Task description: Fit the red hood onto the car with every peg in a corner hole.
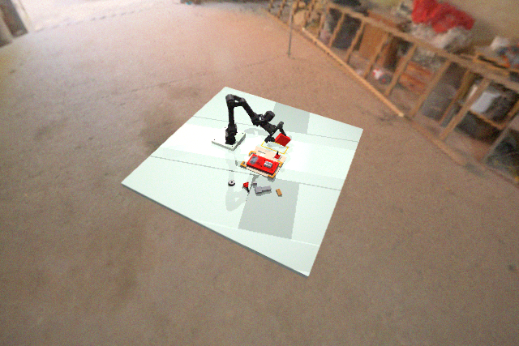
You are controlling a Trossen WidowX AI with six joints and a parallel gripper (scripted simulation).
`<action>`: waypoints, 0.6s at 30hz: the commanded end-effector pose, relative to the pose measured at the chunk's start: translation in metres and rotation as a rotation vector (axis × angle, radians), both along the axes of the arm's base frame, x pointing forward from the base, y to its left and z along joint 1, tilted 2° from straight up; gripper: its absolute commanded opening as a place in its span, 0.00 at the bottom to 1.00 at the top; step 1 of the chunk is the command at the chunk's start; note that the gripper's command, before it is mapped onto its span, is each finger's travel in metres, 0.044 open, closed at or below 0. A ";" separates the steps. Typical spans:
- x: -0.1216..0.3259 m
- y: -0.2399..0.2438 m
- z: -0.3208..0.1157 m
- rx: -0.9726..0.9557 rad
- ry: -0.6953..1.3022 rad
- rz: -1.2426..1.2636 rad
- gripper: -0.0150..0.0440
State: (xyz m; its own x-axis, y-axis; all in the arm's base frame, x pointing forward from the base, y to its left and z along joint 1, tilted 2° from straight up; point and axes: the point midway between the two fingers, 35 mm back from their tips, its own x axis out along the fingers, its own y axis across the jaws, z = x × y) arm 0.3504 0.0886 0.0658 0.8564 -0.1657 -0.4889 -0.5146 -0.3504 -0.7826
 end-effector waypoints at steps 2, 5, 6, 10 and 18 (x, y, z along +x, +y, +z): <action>-0.002 -0.001 -0.008 -0.125 0.030 0.063 0.25; -0.003 0.000 -0.011 -0.201 0.046 0.108 0.25; -0.003 0.000 -0.012 -0.227 0.051 0.122 0.25; -0.005 0.000 -0.018 -0.330 0.071 0.181 0.25; -0.008 0.001 -0.028 -0.505 0.106 0.283 0.25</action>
State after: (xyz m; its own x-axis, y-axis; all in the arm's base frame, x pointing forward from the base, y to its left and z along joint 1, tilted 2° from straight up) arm 0.3435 0.0906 0.0425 0.8549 -0.1660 -0.4915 -0.4235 -0.7705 -0.4765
